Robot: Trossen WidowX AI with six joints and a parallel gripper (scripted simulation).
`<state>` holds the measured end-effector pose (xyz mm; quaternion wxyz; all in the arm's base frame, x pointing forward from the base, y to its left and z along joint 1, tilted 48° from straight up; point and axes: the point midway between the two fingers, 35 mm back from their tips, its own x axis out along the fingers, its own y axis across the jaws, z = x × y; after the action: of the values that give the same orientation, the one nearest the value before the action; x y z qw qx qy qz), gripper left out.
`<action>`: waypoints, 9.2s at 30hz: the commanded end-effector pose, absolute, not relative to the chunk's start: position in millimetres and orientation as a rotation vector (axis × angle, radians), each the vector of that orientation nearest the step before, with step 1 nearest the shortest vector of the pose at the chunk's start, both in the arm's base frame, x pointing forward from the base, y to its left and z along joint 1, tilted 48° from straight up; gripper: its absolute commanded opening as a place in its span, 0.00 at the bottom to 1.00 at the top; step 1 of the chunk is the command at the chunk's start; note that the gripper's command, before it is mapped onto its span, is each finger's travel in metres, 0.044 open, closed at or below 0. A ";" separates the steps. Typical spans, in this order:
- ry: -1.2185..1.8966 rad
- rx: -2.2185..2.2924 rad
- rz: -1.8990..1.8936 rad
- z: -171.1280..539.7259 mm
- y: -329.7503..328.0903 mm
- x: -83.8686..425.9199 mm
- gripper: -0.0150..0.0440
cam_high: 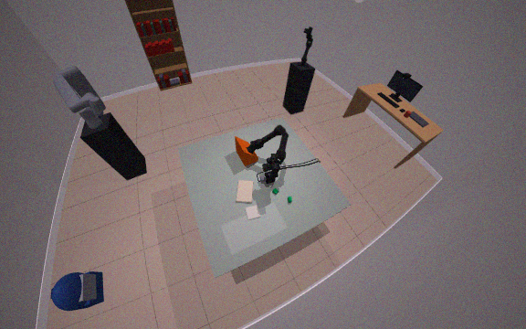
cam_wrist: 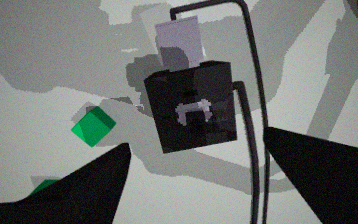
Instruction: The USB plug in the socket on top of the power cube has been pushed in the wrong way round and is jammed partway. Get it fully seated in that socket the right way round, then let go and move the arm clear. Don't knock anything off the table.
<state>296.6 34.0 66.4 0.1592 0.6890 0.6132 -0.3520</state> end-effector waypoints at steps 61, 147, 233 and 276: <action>1.756 1.968 -1.008 59.4 42.7 295.6 0.25; 1.704 1.183 0.101 74.7 25.3 294.5 0.25; 0.792 -0.344 1.373 74.7 25.3 294.5 0.25; 0.770 -0.369 1.385 70.7 27.3 293.8 0.25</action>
<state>295.0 26.5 71.8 -0.6878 0.1647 -0.3455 -0.6168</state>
